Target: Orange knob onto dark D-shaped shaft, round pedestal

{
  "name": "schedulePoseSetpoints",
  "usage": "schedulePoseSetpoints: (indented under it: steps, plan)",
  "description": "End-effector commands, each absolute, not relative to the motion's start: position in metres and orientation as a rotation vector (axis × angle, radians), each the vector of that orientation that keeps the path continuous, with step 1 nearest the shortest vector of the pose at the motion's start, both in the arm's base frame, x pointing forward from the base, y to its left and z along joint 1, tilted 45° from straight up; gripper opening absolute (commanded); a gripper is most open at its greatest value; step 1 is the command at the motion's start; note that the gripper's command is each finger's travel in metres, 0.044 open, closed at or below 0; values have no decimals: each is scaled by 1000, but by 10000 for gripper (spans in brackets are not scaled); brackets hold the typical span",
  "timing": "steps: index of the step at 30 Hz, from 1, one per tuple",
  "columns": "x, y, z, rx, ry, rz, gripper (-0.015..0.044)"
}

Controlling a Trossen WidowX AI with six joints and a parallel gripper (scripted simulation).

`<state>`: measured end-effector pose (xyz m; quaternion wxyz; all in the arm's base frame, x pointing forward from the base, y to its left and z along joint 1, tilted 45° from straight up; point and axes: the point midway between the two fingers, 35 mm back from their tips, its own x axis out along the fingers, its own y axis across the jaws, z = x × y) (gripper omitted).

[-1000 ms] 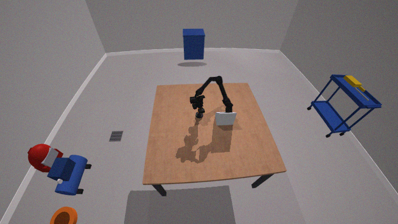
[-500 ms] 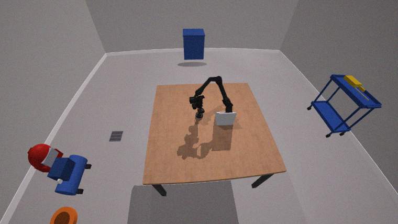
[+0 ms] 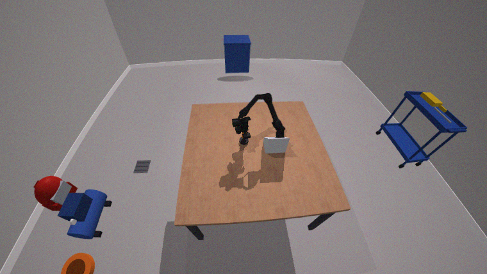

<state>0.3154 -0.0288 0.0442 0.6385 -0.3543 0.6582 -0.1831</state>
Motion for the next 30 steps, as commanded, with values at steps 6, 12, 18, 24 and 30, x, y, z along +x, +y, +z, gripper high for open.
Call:
schedulePoseSetpoints:
  steps: [6,12,18,24,30]
  plan:
    - [316,-28,47,-808,1498,-414,0]
    - [318,-28,46,-807,1498,-414,0]
    - [317,-28,44,-808,1498,-414,0]
    - [316,-30,43,-808,1498,-414,0]
    - [316,-29,43,-808,1498,-414,0]
